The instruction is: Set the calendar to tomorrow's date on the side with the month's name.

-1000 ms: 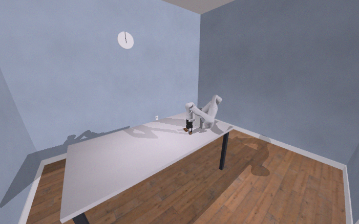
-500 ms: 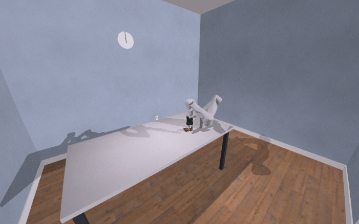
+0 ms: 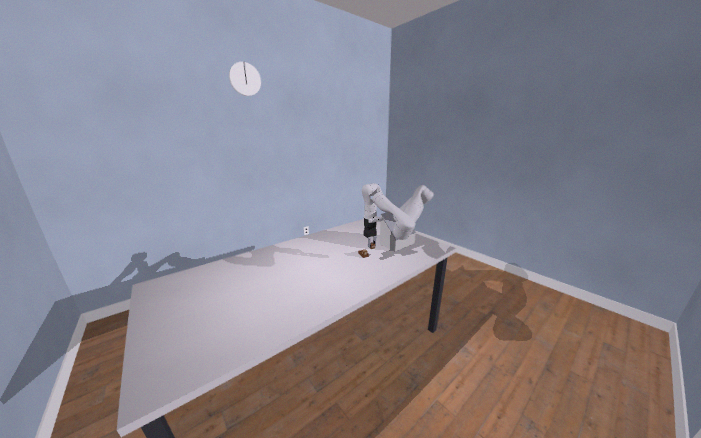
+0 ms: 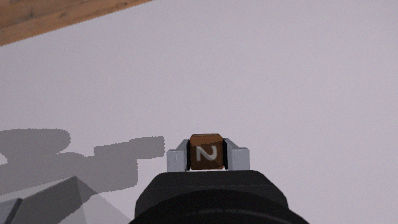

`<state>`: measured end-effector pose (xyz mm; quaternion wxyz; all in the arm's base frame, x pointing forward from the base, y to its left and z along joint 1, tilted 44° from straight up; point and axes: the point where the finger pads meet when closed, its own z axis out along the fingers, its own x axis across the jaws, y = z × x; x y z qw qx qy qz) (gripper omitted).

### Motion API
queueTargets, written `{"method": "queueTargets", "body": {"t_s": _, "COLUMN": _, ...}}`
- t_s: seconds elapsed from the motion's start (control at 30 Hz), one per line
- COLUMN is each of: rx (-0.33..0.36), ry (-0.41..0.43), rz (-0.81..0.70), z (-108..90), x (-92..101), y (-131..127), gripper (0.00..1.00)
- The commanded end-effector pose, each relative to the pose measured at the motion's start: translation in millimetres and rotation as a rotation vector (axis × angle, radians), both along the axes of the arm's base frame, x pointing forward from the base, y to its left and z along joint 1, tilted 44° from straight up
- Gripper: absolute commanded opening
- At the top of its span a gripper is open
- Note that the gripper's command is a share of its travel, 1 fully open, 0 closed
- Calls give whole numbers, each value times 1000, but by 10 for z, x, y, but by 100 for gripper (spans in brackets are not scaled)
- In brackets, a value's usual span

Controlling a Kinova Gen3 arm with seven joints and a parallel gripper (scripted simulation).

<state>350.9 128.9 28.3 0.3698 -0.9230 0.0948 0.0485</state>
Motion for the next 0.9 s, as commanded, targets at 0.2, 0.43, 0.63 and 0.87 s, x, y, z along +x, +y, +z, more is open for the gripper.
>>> {"method": "queueTargets", "body": {"t_s": 0.2, "rx": 1, "ry": -3, "rz": -5, "z": 11, "x": 14, "y": -17, "gripper": 57}}
{"method": "queueTargets", "body": {"t_s": 0.43, "rx": -5, "ry": -2, "rz": -4, "z": -427, "x": -93, "y": -571, "gripper": 57}}
{"method": "queueTargets", "body": {"t_s": 0.63, "rx": 3, "ry": -2, "rz": -6, "z": -721, "x": -243, "y": -926, "gripper": 57}}
{"method": "queueTargets", "body": {"t_s": 0.87, "rx": 4, "ry": -2, "rz": -6, "z": -741, "x": -256, "y": -949, "gripper": 57}}
